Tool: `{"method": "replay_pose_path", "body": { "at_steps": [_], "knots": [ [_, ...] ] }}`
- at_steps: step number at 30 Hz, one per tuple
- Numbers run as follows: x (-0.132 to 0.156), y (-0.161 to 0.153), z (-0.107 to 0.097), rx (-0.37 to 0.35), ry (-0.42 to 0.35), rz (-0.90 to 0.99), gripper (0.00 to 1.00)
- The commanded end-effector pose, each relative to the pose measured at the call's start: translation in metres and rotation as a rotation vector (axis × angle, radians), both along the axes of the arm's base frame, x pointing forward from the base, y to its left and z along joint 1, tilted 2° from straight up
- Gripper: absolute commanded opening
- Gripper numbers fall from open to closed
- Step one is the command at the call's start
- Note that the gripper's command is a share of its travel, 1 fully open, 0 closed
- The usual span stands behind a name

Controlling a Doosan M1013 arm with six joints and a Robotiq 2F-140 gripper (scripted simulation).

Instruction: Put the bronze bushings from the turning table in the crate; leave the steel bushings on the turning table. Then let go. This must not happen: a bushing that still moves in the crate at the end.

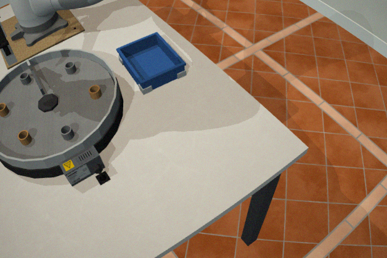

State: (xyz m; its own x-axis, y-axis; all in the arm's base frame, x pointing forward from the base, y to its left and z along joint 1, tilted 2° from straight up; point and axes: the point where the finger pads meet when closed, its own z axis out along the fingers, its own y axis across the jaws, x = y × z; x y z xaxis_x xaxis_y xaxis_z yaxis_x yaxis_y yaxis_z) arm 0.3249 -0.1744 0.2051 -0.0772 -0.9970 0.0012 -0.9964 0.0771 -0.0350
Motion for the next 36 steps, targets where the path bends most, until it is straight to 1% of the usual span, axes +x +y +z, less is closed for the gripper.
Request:
{"method": "replay_pose_path", "body": {
  "at_steps": [1, 2, 35, 36],
  "knots": [
    [0.0, 0.0, 0.0, 0.0, 0.0, 0.0, 1.0],
    [0.0, 0.0, 0.0, 0.0, 0.0, 0.0, 0.07],
    [0.0, 0.0, 0.0, 0.0, 0.0, 0.0, 0.07],
    [0.0, 0.0, 0.0, 0.0, 0.0, 0.0, 0.09]
  ]
}}
